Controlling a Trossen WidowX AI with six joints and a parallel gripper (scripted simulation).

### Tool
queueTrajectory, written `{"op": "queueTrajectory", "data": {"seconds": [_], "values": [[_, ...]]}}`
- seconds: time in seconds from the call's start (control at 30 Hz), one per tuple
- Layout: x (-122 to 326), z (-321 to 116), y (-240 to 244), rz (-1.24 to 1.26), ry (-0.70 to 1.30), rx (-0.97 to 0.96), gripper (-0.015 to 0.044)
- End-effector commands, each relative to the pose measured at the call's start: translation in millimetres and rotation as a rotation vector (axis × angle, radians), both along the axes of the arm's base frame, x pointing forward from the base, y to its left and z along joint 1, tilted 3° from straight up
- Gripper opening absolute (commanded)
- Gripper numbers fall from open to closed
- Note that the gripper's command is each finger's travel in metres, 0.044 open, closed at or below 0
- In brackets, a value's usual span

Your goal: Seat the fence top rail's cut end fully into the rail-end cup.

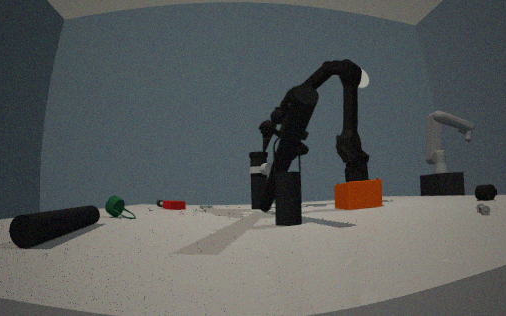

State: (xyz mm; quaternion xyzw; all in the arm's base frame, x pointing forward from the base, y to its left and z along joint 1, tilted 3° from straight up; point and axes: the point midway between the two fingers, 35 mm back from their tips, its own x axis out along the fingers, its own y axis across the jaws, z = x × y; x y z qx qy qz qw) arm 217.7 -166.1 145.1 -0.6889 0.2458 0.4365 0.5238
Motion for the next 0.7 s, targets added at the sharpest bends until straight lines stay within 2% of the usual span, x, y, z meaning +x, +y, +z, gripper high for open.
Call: {"op": "queueTrajectory", "data": {"seconds": [0.0,0.67], "values": [[3,-3,0,0.004,-0.005,-0.001,0.044],[20,-31,2,0.004,-0.006,-0.001,0.044]]}}
